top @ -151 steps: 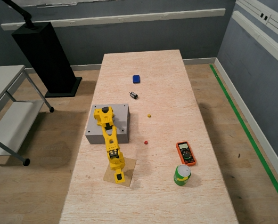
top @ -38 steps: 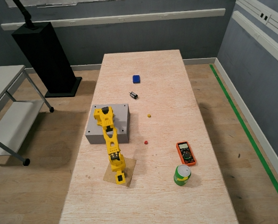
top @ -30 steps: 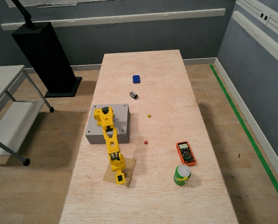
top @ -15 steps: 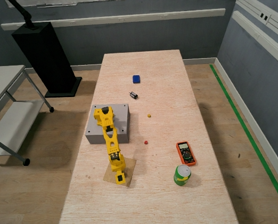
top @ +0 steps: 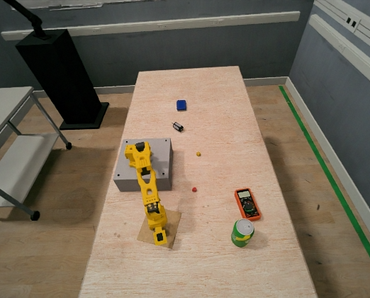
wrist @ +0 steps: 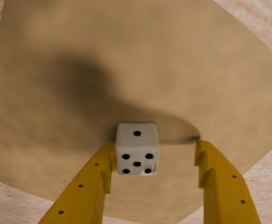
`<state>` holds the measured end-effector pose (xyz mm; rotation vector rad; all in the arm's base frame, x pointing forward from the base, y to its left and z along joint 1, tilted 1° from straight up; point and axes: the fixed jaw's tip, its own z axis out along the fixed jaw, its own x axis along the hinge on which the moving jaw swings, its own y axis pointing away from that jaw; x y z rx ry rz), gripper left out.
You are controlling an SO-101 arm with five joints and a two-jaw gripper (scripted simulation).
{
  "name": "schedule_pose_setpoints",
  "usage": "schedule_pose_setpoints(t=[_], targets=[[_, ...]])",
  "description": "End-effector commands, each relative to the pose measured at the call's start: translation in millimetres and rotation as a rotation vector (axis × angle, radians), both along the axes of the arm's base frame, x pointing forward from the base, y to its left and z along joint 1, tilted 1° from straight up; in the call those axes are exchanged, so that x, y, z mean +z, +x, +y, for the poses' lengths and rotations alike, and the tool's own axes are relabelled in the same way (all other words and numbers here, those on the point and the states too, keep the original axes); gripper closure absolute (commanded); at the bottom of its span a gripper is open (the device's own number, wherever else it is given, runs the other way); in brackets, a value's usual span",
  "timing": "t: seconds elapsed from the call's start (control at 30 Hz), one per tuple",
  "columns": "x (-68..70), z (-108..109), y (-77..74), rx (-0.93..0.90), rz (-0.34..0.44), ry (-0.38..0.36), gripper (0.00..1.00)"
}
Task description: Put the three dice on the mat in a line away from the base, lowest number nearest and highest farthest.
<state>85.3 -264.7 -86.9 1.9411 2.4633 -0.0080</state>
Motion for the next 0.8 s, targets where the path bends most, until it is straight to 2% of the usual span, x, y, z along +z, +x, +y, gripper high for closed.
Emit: schedule_pose_setpoints(t=[0.0,0.47,0.6,0.77], targets=[[-4.5,1.5,-2.2,0.003,0.001,0.008,0.75],[-2.4,1.3,-2.2,0.003,0.002,0.009,0.73],[5.2,0.7,-2.0,0.002,0.003,0.014,0.73],[21.6,0.3,-1.9,0.001,0.006,0.024,0.73]])
